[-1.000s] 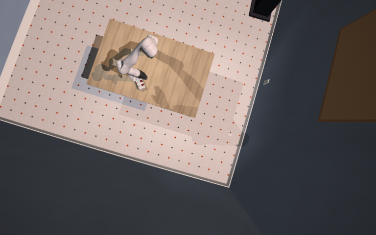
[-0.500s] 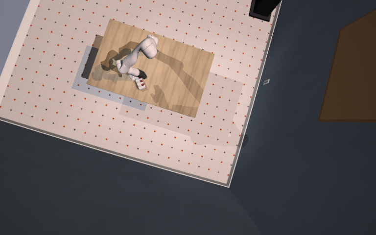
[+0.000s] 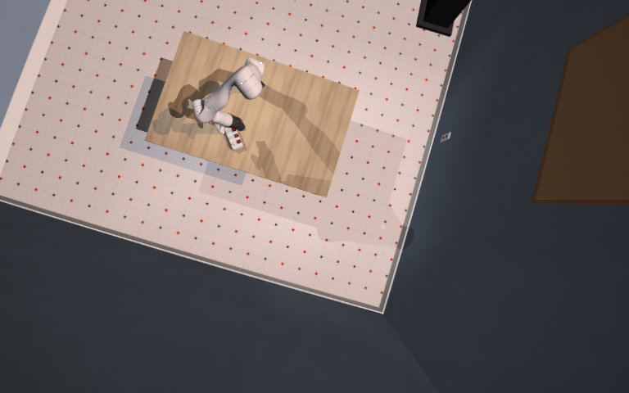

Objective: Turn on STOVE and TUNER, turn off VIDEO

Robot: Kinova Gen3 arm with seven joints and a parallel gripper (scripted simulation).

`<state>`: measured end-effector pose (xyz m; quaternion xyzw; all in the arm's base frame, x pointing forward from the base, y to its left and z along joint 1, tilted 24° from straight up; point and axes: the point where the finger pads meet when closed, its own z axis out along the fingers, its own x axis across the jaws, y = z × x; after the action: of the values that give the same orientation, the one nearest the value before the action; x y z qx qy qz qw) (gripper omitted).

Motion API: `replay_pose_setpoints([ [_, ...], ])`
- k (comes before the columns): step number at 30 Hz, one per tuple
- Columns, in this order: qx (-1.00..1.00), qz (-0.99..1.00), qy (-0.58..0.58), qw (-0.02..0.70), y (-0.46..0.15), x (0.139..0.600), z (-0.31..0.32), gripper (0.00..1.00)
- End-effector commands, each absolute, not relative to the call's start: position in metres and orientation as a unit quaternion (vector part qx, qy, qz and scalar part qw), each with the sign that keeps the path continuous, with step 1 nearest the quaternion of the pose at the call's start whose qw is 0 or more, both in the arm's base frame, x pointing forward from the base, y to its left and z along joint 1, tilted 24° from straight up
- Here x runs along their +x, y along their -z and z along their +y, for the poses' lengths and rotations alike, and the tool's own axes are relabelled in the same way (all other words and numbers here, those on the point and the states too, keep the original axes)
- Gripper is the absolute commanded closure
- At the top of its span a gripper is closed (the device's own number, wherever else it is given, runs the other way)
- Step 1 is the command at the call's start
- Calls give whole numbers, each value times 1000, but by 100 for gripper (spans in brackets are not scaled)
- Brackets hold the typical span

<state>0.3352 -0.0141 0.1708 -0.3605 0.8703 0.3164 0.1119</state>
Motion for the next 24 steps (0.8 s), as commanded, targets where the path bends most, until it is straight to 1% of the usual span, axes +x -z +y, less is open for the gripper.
replay_pose_setpoints([
  [1, -354, 873, -318, 109, -170, 333, -16, 100],
  [24, -328, 882, -326, 93, -165, 325, -20, 100],
])
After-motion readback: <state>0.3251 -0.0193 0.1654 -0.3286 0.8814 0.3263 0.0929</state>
